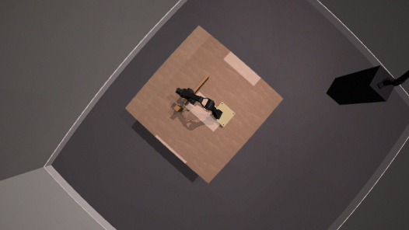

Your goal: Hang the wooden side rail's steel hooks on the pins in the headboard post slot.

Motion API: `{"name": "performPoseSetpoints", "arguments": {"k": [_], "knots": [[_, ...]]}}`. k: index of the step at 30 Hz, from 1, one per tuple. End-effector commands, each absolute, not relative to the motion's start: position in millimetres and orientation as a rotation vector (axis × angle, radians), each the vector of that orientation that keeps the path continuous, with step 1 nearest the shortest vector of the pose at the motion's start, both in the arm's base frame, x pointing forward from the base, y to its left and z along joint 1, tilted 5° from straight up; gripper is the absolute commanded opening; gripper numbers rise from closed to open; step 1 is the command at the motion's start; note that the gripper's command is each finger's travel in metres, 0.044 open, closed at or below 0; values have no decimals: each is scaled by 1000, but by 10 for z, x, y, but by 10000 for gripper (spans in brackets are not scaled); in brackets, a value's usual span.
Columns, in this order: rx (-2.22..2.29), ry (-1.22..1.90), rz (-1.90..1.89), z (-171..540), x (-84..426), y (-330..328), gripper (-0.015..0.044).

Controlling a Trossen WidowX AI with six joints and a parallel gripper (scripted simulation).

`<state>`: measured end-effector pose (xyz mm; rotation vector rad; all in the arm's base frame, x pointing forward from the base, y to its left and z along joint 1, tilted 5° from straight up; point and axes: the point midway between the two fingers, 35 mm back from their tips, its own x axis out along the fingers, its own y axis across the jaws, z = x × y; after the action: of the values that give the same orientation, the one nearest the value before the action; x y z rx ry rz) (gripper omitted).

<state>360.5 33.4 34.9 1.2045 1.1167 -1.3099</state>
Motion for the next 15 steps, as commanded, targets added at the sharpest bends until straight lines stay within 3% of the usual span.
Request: {"name": "performPoseSetpoints", "arguments": {"k": [1,15], "knots": [[1213,1115,-1308,368,3624,350,0],[1213,1115,-1308,369,3635,365,0]]}}
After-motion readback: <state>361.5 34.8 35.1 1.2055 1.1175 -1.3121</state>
